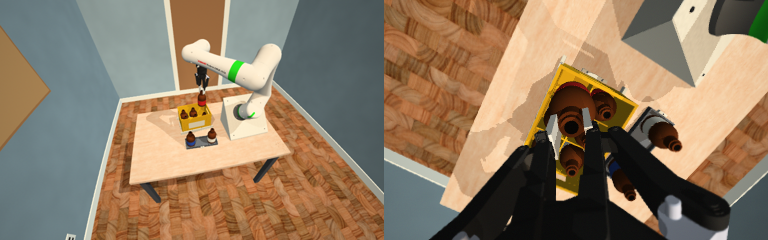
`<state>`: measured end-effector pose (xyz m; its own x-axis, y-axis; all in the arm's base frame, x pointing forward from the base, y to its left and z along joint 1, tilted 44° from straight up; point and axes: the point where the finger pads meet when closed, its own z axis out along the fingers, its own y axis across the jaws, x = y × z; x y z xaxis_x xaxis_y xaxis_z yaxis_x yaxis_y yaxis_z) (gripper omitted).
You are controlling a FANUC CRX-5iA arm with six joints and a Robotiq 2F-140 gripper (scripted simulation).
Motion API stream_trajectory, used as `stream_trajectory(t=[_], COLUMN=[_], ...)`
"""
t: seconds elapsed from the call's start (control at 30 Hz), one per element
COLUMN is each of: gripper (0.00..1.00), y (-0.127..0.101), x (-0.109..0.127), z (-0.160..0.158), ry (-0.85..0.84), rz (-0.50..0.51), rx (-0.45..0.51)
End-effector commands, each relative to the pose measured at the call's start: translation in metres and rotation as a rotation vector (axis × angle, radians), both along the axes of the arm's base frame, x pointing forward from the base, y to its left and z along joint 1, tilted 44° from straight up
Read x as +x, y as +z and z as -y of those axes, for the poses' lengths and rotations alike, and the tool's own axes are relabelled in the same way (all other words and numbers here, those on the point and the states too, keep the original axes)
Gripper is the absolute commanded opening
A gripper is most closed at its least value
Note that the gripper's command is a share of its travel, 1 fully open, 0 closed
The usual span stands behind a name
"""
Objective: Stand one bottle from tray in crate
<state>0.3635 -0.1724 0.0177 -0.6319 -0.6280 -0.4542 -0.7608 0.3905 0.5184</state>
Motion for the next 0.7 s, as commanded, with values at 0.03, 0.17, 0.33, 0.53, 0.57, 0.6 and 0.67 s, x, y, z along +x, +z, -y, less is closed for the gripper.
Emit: stream_trajectory(t=[0.03, 0.17, 0.33, 0.53, 0.57, 0.6, 0.67], gripper=[0.0, 0.0, 0.0, 0.0, 0.0, 0.0, 0.0], y=[-0.0009, -0.0012, -0.0017, -0.0019, -0.0019, -0.0019, -0.002], x=[-0.0001, -0.0001, -0.0002, -0.0003, -0.0003, -0.0003, -0.0003], z=[0.0013, 0.0016, 0.0021, 0.0024, 0.0024, 0.0025, 0.0025], ry=[0.0, 0.0, 0.0, 0.0, 0.0, 0.0, 0.0], rz=[0.0, 0.0, 0.0, 0.0, 0.0, 0.0, 0.0], rx=[0.0, 0.0, 0.0, 0.0, 0.0, 0.0, 0.0])
